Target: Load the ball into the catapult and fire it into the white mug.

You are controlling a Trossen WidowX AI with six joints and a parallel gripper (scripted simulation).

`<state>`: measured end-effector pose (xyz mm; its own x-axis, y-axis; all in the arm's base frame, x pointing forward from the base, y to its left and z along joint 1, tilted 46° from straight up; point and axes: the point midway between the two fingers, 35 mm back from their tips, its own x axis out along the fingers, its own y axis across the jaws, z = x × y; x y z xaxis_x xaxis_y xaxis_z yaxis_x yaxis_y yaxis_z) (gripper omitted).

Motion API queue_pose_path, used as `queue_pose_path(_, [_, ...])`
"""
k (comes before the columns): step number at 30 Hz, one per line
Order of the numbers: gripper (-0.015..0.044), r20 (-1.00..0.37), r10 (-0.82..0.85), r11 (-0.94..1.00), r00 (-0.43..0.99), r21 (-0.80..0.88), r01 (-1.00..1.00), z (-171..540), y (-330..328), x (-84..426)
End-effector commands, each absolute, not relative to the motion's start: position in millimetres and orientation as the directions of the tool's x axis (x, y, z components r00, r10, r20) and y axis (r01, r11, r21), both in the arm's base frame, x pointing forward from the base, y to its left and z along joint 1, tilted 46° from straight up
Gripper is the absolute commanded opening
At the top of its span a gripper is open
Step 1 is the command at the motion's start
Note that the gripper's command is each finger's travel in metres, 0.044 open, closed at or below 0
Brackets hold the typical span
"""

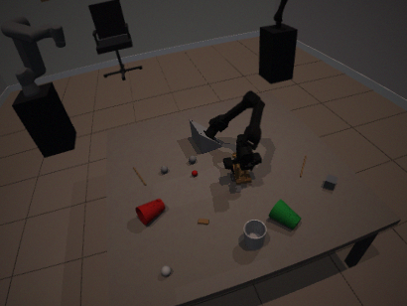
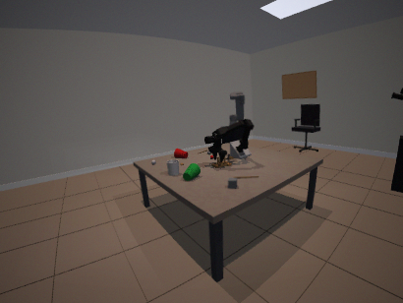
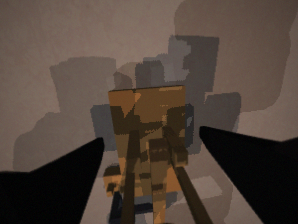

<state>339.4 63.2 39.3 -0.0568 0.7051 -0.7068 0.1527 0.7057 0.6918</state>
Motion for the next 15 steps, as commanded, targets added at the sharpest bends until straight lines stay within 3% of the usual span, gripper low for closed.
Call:
queue_pose_path(1, [0.044,-0.703,0.709,0.702,-0.058,0.694,0.159,33.1,69.2,338.1])
queue_pose_path(7, [0.044,-0.703,0.709,0.702,-0.058,0.695,0.159,30.5,72.0,337.5])
queue_pose_path(15, [0.023,-0.706,0.706,0.705,-0.059,0.693,0.153,33.0,70.1,337.8])
